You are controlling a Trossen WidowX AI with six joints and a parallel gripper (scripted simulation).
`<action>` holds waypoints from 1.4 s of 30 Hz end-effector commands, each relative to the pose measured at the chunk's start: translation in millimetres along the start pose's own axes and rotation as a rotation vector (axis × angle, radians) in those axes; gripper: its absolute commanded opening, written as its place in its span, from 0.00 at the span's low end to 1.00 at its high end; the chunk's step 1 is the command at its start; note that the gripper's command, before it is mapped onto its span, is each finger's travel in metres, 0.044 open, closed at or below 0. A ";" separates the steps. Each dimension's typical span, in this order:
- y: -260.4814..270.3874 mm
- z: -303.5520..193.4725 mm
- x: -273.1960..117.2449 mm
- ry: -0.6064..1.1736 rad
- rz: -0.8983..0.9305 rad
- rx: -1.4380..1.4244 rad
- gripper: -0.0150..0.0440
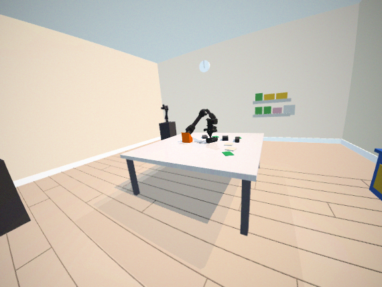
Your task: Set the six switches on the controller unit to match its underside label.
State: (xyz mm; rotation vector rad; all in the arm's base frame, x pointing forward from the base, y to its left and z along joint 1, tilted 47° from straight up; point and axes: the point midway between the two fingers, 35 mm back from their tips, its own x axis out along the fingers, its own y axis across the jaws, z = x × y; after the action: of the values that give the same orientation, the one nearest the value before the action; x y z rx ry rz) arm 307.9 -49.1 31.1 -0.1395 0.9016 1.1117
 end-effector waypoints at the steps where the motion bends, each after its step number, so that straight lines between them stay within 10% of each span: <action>1: 1.7 0.2 7.2 -0.005 0.005 0.007 0.25; 35: 2.3 0.5 20.8 -0.006 0.006 0.007 0.25; 42: 1.8 -0.1 -24.0 -0.004 0.005 0.007 0.25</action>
State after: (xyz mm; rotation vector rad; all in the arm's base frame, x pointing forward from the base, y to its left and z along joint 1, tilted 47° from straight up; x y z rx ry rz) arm 304.6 -57.6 39.3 -0.1186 0.9033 1.1101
